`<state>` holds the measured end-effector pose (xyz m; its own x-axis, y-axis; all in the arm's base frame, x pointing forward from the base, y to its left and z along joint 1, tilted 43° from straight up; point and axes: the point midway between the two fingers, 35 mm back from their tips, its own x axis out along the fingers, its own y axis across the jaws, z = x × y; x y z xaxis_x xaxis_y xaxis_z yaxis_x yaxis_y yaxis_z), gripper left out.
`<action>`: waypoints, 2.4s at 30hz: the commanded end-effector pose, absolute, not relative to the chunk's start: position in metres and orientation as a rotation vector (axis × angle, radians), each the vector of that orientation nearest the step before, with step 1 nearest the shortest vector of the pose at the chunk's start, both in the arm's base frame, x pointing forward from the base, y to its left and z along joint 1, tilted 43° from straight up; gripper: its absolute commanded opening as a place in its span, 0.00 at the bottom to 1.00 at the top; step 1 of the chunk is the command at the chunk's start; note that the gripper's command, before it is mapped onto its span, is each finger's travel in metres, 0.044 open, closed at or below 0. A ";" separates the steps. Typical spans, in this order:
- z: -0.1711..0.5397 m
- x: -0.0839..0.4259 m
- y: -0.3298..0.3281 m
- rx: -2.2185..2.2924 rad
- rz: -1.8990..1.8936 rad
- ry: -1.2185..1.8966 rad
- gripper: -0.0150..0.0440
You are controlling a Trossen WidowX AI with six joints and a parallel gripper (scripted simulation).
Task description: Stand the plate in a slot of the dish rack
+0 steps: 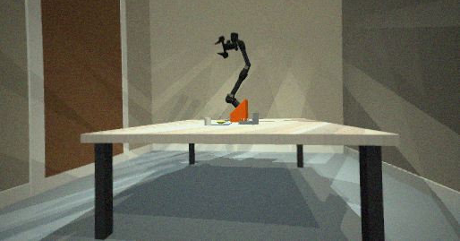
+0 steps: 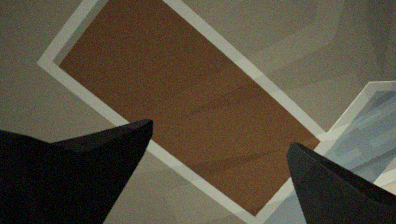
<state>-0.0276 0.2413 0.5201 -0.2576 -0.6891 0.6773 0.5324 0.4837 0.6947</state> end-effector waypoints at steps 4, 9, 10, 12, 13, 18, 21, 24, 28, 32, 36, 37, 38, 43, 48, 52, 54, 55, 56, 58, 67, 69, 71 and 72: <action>0.529 -0.027 0.218 0.194 -1.179 -1.367 0.93; 0.544 -0.036 0.174 0.276 -1.217 -1.280 0.93; 0.546 -0.038 0.165 0.290 -1.225 -1.264 0.93; 0.551 -0.043 0.149 0.314 -1.245 -1.243 0.93; 0.553 -0.046 0.140 0.326 -1.255 -1.232 0.93; 0.562 -0.054 0.094 0.384 -1.303 -1.163 0.93; 0.564 -0.055 0.066 0.424 -1.323 -1.099 0.93; 0.564 -0.055 0.039 0.465 -1.334 -1.039 0.93; 0.563 -0.051 0.005 0.514 -1.347 -0.956 0.93; 0.559 -0.043 -0.030 0.551 -1.362 -0.859 0.93; 0.553 -0.030 -0.065 0.575 -1.378 -0.747 0.93; 0.551 -0.027 -0.074 0.580 -1.382 -0.719 0.93; 0.549 -0.023 -0.082 0.584 -1.384 -0.690 0.93; 0.537 0.000 -0.119 0.604 -1.380 -0.550 0.93; 0.521 0.027 -0.149 0.617 -1.361 -0.413 0.93; 0.507 0.051 -0.170 0.614 -1.341 -0.300 0.93; 0.500 0.064 -0.179 0.608 -1.330 -0.243 0.93; 0.496 0.070 -0.183 0.603 -1.323 -0.215 0.93; 0.492 0.077 -0.187 0.599 -1.317 -0.186 0.93; 0.483 0.090 -0.194 0.589 -1.303 -0.129 0.93; 0.433 0.154 -0.222 0.525 -1.257 0.141 0.93; 0.420 0.168 -0.226 0.505 -1.245 0.202 0.93; 0.407 0.182 -0.228 0.485 -1.230 0.259 0.93; 0.401 0.188 -0.229 0.475 -1.221 0.286 0.93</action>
